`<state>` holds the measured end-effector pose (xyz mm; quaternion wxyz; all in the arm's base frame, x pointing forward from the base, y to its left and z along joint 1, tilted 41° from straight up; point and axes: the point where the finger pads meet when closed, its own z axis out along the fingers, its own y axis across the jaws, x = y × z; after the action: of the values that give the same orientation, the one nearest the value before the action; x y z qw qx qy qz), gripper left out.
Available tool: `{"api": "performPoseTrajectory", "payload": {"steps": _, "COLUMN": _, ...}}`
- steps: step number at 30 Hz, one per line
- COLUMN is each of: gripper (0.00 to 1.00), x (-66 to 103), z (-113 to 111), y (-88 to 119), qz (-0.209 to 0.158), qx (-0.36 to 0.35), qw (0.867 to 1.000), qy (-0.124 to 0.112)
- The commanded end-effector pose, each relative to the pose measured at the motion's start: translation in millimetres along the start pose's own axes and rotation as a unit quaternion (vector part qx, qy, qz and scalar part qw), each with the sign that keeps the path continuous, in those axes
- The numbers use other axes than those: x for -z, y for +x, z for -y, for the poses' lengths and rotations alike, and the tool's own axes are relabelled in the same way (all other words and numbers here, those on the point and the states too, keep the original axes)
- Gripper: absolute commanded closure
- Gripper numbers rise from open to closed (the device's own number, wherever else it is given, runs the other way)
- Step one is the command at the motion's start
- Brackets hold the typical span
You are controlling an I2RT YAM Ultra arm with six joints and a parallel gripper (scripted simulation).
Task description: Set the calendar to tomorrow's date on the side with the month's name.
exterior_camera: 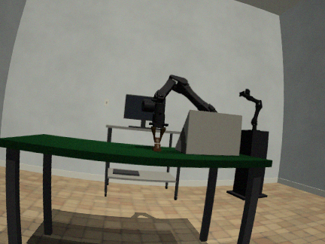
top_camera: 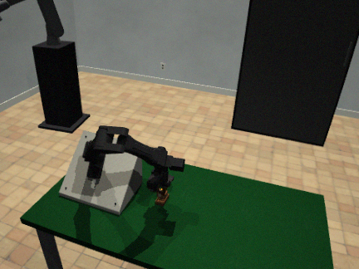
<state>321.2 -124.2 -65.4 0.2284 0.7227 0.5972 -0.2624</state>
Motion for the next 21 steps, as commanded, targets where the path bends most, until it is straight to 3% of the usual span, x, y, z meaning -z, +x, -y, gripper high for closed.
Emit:
{"api": "performPoseTrajectory", "payload": {"steps": 1, "gripper": 0.74, "x": 4.3, "z": -4.5, "y": -2.1, "qz": 0.004, "qx": -0.002, "qw": 1.000, "qy": -0.008}}
{"api": "performPoseTrajectory", "payload": {"steps": 21, "gripper": 0.74, "x": 2.2, "z": -4.6, "y": -2.1, "qz": 0.004, "qx": -0.002, "qw": 1.000, "qy": -0.008}}
